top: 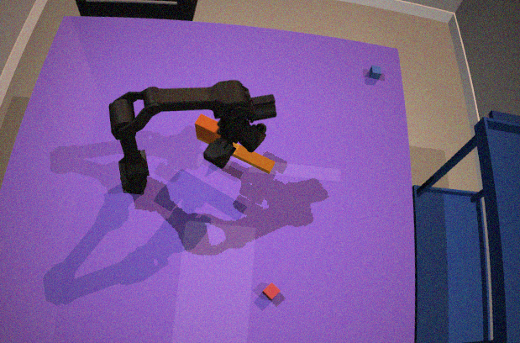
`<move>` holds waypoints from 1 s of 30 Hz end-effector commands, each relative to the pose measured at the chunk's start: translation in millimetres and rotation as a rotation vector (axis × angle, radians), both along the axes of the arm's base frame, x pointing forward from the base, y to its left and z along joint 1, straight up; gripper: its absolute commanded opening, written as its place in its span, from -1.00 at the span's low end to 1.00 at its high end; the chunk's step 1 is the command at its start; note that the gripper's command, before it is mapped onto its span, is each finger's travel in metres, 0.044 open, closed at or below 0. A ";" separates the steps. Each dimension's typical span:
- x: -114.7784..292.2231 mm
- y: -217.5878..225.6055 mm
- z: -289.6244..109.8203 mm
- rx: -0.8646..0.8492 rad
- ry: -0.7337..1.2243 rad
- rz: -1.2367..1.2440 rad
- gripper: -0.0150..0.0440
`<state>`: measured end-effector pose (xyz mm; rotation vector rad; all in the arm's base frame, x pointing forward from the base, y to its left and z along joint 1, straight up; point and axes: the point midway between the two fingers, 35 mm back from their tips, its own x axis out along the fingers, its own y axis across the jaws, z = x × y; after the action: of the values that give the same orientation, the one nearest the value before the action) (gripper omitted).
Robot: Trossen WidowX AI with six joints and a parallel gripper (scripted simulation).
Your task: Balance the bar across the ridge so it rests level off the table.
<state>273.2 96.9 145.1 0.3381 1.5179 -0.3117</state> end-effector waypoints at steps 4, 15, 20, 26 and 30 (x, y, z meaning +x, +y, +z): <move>-0.3 2.0 -10.6 0.000 0.002 -0.011 -0.49; -0.9 -0.4 -28.7 0.000 0.002 -0.018 -0.49; -1.7 -1.7 -36.8 0.000 0.002 -0.021 -0.49; -1.8 -2.3 -39.0 0.000 0.002 -0.022 -0.49; -1.9 -2.4 -38.7 0.000 0.002 -0.022 -0.49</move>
<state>271.1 94.6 106.4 0.3520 1.5187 -0.3289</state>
